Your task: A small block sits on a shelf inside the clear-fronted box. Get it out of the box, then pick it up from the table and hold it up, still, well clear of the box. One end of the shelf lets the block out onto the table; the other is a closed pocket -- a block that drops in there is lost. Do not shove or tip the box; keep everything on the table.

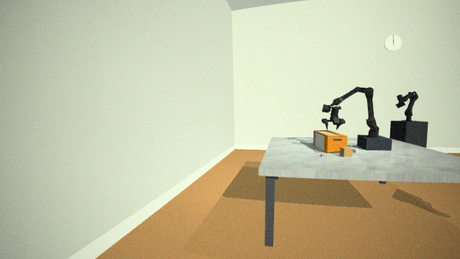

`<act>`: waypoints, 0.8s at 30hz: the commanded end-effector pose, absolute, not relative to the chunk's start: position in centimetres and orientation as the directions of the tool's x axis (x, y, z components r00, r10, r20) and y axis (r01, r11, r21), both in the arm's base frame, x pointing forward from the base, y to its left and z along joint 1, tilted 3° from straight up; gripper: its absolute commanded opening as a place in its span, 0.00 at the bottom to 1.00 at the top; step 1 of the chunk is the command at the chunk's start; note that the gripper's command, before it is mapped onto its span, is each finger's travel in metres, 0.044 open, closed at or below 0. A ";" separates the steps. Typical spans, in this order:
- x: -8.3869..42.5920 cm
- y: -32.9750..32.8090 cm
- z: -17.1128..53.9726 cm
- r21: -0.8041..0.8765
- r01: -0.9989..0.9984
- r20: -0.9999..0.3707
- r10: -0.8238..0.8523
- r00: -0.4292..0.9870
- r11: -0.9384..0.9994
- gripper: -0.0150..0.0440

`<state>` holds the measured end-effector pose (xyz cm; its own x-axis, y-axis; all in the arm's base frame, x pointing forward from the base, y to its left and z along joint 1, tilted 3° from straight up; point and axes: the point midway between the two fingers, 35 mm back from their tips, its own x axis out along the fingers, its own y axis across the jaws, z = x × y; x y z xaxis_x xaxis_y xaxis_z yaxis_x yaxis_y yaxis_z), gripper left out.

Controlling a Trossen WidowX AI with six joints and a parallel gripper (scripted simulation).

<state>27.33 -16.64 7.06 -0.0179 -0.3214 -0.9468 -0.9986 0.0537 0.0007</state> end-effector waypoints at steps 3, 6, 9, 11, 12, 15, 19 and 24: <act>27.1 -16.5 8.3 0.005 -0.998 -0.947 -0.319 -0.022 0.055 0.93; 27.2 -17.5 8.7 -0.018 -0.996 -0.941 -0.340 -0.011 0.082 0.84; 26.7 -19.1 10.3 -0.094 -0.967 -0.933 -0.360 0.003 0.236 0.74; 26.6 -19.1 10.2 -0.135 -0.931 -0.938 -0.347 0.009 0.340 0.74; 26.6 -19.2 10.2 -0.154 -0.907 -0.940 -0.341 0.013 0.391 0.74; 26.4 -19.3 10.0 -0.206 -0.809 -0.947 -0.321 0.023 0.550 0.74; 26.0 -19.6 9.7 -0.265 -0.489 -0.960 -0.277 0.049 0.831 0.74; 25.5 -20.0 9.5 -0.223 0.032 -0.970 -0.225 0.087 0.974 0.74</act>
